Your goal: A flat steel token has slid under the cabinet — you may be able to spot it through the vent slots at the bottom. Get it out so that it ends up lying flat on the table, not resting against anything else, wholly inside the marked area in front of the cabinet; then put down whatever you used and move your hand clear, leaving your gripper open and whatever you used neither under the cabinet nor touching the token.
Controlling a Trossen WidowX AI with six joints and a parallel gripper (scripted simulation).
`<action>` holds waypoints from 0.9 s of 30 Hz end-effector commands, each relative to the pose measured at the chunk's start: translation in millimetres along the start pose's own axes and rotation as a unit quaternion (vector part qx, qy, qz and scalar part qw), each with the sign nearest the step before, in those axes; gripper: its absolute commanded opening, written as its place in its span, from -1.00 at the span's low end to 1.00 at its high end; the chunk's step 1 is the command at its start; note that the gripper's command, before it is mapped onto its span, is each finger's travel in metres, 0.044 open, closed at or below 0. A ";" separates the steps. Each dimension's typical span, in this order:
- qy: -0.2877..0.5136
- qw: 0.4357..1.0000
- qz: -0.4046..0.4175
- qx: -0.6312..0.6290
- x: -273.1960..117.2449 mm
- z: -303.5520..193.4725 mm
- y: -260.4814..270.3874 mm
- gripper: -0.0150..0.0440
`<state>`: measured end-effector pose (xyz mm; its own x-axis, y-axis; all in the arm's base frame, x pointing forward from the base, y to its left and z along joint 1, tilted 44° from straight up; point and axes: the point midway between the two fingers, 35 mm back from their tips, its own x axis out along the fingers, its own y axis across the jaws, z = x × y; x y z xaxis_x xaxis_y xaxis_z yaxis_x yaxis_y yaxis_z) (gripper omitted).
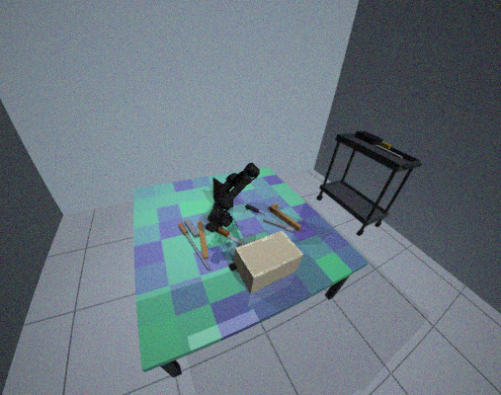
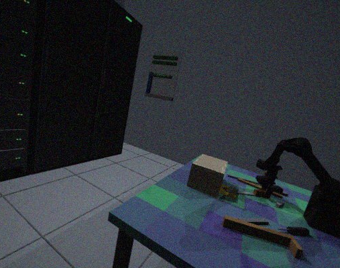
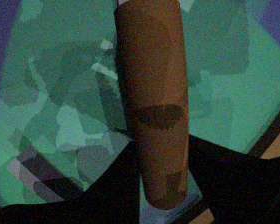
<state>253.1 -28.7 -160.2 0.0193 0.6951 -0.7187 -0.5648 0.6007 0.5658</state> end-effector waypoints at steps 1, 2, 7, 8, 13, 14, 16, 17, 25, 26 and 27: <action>-0.001 1.000 -0.004 -0.010 -2.2 4.1 2.6 -0.49; -0.001 1.000 -0.003 -0.010 -2.2 4.8 3.5 -0.49; -0.001 1.000 -0.003 -0.013 -2.2 8.5 8.2 -0.49; -0.001 1.000 -0.003 -0.014 -2.2 9.0 9.1 -0.49; -0.001 1.000 -0.003 -0.018 -2.1 10.9 13.6 -0.49; -0.001 1.000 -0.003 -0.019 -2.1 11.3 14.5 -0.49; -0.001 1.000 -0.003 -0.019 -2.1 12.5 16.1 -0.49; -0.001 1.000 -0.003 -0.019 -2.1 13.3 17.0 -0.49; -0.002 1.000 -0.002 -0.019 -2.0 18.9 24.3 -0.49; -0.002 1.000 -0.002 -0.019 -2.0 19.7 25.1 -0.49; -0.002 1.000 -0.002 -0.019 -2.0 20.5 26.0 -0.49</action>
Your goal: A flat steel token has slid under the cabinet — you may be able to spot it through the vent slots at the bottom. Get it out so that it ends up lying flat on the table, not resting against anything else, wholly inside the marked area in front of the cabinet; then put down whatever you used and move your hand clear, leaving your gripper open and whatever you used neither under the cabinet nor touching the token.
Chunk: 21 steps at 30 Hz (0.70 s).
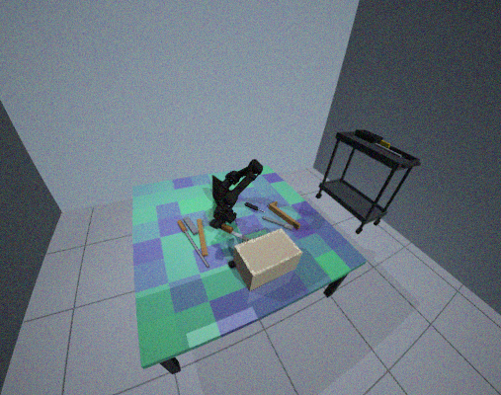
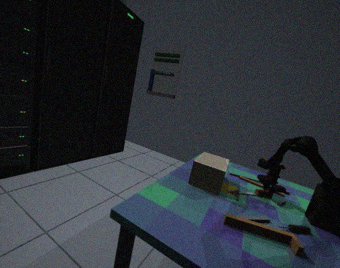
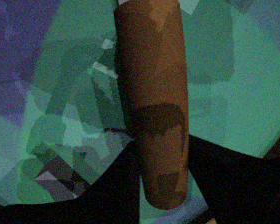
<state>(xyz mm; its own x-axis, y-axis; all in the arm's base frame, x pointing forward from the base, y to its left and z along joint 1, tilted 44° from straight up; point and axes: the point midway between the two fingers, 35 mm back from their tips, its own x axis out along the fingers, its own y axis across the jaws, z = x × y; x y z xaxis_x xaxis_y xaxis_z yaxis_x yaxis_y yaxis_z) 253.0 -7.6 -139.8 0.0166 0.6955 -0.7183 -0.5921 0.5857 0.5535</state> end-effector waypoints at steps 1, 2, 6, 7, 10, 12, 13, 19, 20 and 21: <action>-0.002 1.000 -0.003 -0.002 -2.0 4.8 2.5 -0.49; -0.002 1.000 -0.003 -0.002 -2.0 5.6 3.3 -0.49; -0.002 1.000 -0.003 -0.002 -1.9 8.7 6.8 -0.49; -0.002 1.000 -0.003 -0.002 -1.9 9.5 7.6 -0.49; -0.002 1.000 -0.003 -0.002 -1.9 11.9 10.2 -0.49; -0.002 1.000 -0.003 -0.002 -1.9 13.4 12.0 -0.49; -0.003 1.000 -0.003 -0.002 -1.8 14.2 12.9 -0.49; -0.003 1.000 -0.003 -0.002 -1.8 18.9 18.0 -0.49; -0.003 1.000 -0.003 -0.002 -1.8 19.7 18.9 -0.49; -0.003 1.000 -0.003 -0.002 -1.8 20.4 19.8 -0.49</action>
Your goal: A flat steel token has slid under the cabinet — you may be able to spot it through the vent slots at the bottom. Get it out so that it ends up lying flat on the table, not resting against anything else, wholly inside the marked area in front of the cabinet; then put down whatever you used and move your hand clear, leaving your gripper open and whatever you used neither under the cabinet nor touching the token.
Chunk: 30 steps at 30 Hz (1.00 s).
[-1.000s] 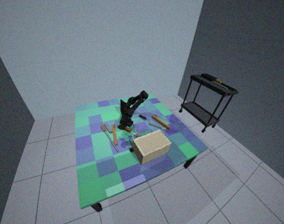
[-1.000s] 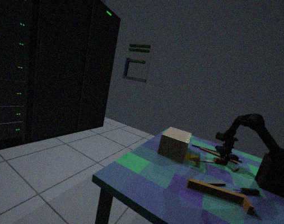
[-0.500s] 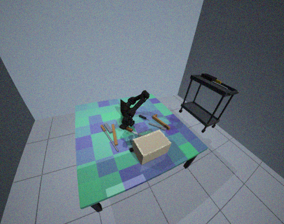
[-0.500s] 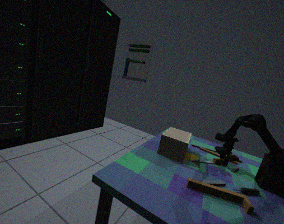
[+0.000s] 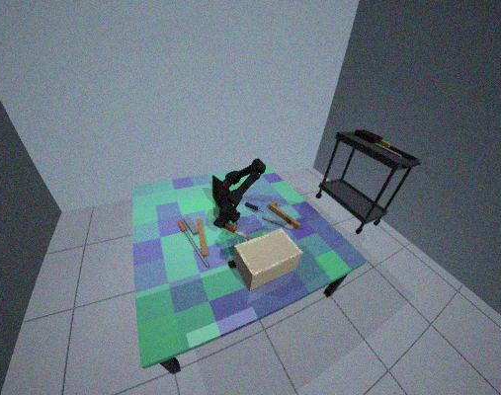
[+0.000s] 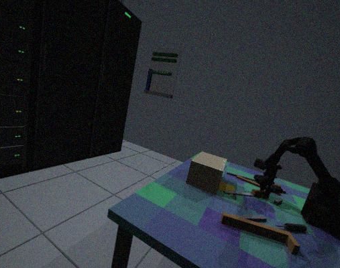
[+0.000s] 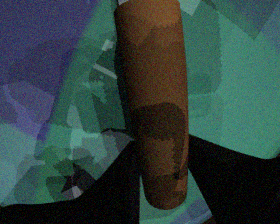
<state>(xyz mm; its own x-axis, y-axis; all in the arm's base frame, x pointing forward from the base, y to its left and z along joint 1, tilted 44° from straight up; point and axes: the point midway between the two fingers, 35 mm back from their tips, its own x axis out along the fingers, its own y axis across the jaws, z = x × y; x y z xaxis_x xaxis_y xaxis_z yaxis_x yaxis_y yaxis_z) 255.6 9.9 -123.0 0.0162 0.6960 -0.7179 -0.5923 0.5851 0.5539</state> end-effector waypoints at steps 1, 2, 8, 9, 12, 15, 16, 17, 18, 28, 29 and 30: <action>-0.003 1.000 -0.003 -0.002 -1.9 4.7 2.7 -0.49; -0.003 1.000 -0.003 -0.002 -1.9 5.5 3.5 -0.49; -0.003 1.000 -0.003 -0.002 -1.8 10.2 8.7 -0.49; -0.003 1.000 -0.003 -0.002 -1.8 11.0 9.6 -0.49; -0.003 1.000 -0.003 -0.002 -1.8 13.3 12.2 -0.49; -0.003 1.000 -0.003 -0.002 -1.7 15.6 14.8 -0.49; -0.003 1.000 -0.003 -0.002 -1.7 16.4 15.8 -0.49; -0.003 1.000 -0.003 -0.002 -1.7 17.2 16.6 -0.49; -0.003 1.000 -0.003 -0.002 -1.7 18.0 17.5 -0.49; -0.003 1.000 -0.002 -0.002 -1.6 25.8 26.1 -0.49; -0.003 1.000 -0.002 -0.002 -1.6 26.5 27.0 -0.49; -0.003 1.000 -0.002 -0.002 -1.6 27.3 27.9 -0.49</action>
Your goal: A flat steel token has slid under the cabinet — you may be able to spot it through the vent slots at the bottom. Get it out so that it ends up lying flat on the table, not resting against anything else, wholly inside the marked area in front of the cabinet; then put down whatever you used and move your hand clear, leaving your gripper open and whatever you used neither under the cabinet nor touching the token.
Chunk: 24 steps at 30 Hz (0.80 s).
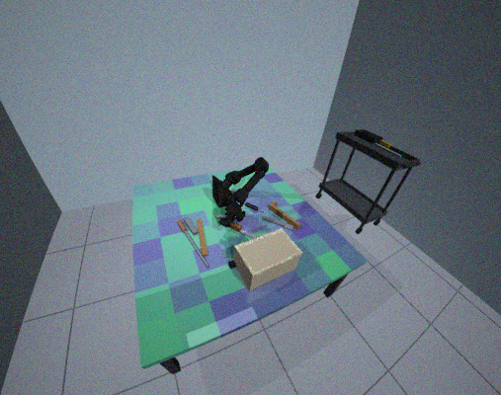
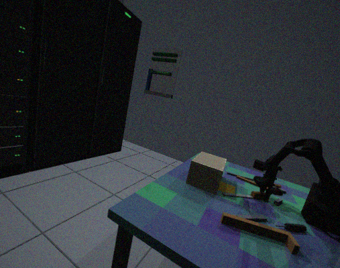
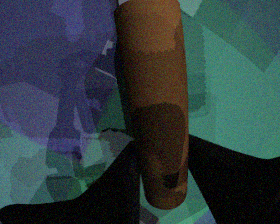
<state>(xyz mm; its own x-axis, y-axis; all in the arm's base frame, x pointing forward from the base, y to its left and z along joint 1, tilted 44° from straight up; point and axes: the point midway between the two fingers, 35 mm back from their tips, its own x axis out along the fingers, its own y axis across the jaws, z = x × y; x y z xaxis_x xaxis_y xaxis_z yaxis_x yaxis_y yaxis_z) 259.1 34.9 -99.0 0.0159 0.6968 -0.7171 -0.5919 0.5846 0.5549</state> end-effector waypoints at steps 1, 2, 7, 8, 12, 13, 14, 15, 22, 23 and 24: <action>-0.003 1.000 -0.003 -0.002 -1.7 4.7 2.9 -0.49; -0.003 1.000 -0.003 -0.002 -1.7 5.4 3.8 -0.49; -0.003 1.000 -0.002 -0.002 -1.7 9.2 8.1 -0.49; -0.003 1.000 -0.002 -0.002 -1.7 10.0 8.9 -0.49; -0.003 1.000 -0.002 -0.002 -1.7 13.1 12.4 -0.49; -0.003 1.000 -0.002 -0.002 -1.6 13.8 13.3 -0.49; -0.003 1.000 -0.002 -0.002 -1.6 14.6 14.2 -0.49; -0.003 1.000 -0.002 -0.002 -1.6 15.4 15.1 -0.49; -0.003 1.000 -0.002 -0.002 -1.6 20.7 21.3 -0.49; -0.003 1.000 -0.002 -0.002 -1.6 21.5 22.2 -0.49; -0.003 1.000 -0.002 -0.002 -1.6 22.3 23.2 -0.49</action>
<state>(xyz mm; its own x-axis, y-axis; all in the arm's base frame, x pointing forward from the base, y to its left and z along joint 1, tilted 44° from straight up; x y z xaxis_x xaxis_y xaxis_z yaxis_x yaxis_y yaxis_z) 261.5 54.8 -79.7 0.0156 0.6974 -0.7165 -0.5913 0.5843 0.5558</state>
